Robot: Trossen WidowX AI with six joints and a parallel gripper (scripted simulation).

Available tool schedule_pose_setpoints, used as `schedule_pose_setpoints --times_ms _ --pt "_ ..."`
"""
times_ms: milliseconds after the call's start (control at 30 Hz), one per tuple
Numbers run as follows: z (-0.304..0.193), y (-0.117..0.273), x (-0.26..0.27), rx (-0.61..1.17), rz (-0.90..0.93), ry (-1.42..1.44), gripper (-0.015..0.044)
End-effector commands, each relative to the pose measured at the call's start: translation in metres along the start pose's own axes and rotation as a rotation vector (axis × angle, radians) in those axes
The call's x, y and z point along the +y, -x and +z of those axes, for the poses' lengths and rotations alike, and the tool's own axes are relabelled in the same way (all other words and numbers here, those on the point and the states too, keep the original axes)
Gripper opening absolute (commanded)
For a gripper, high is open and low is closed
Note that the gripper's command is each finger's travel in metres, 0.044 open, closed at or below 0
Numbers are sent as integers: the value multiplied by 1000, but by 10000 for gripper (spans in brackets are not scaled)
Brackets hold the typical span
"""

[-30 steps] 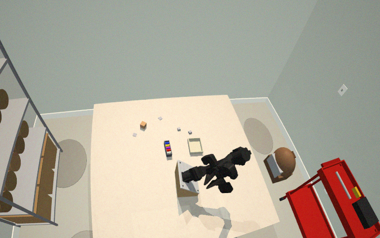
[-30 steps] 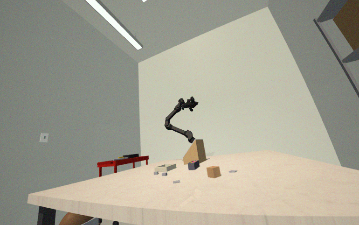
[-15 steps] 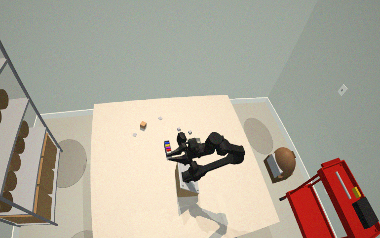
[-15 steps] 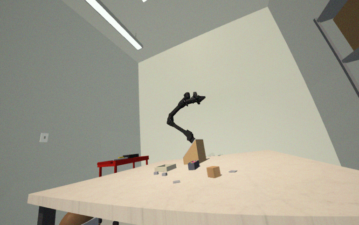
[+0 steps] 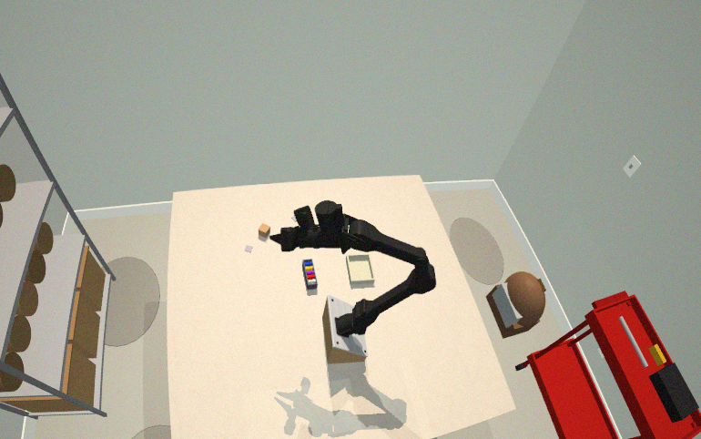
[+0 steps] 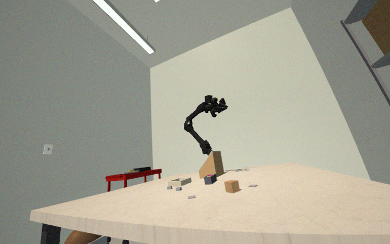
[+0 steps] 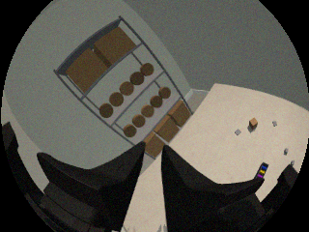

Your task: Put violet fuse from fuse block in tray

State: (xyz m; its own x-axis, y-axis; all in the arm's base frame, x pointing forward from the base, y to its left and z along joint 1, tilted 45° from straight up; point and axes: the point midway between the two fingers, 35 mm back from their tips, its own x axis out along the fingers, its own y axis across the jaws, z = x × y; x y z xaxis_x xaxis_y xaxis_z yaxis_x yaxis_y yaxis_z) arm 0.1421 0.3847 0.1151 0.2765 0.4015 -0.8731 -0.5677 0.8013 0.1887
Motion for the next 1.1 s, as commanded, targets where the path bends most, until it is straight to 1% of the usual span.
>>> schedule_pose_setpoints --times_ms 0,100,167,433,600,767,867,1067 --pt "9 -30 -61 13 -173 -246 74" --pt "13 -49 -111 8 -310 -449 74" --pt "6 -59 -139 48 -363 -565 74" --pt "-10 -82 -245 -19 -671 -971 74" --pt "-42 -87 -329 -113 -940 -1279 74" --pt "-90 -81 -403 -240 -1220 -1544 74" --pt "-126 -76 -423 -308 -1351 -1646 74" --pt "-129 -76 -425 -313 -1361 -1653 74"
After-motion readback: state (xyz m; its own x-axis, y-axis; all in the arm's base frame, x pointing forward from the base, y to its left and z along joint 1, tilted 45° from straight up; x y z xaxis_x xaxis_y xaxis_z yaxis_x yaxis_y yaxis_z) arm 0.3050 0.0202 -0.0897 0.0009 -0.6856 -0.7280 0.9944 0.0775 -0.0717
